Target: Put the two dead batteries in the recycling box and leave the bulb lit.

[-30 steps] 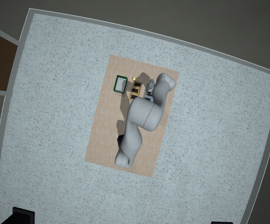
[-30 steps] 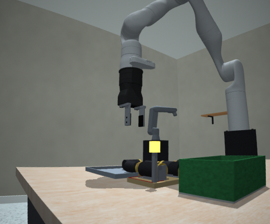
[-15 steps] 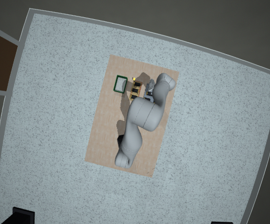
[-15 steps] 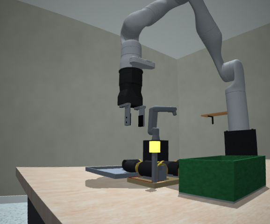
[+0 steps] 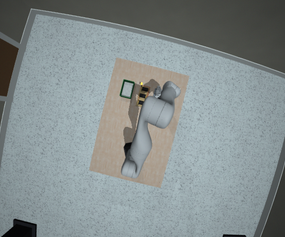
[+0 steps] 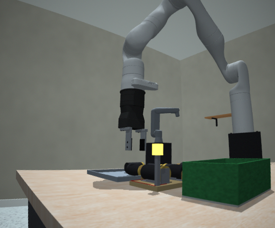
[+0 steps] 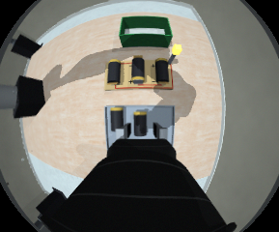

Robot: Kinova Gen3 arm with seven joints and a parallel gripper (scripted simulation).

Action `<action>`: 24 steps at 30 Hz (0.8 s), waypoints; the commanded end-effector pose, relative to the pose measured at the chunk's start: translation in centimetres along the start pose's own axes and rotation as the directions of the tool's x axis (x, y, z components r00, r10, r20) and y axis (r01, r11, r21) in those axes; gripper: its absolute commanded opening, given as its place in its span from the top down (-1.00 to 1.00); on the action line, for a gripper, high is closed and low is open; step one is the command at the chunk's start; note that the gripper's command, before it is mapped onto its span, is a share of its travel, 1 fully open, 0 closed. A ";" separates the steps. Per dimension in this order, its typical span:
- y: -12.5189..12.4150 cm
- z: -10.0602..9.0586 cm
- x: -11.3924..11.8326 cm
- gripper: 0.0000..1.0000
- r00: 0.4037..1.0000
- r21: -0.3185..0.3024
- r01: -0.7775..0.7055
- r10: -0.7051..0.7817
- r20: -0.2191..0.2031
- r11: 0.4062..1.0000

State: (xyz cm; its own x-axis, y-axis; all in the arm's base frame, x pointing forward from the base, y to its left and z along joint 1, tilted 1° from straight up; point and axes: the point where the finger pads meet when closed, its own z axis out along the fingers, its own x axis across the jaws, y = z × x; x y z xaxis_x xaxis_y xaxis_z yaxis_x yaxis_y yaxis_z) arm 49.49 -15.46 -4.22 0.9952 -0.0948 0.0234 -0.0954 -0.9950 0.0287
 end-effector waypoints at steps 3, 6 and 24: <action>0.1 2.1 -0.2 -0.81 1.000 0.004 0.001 -0.001 0.006 1.000; 0.1 2.1 -0.2 -0.81 1.000 0.004 0.001 -0.001 0.006 1.000; 0.1 1.9 -0.1 -0.81 1.000 0.004 0.001 -0.001 0.003 1.000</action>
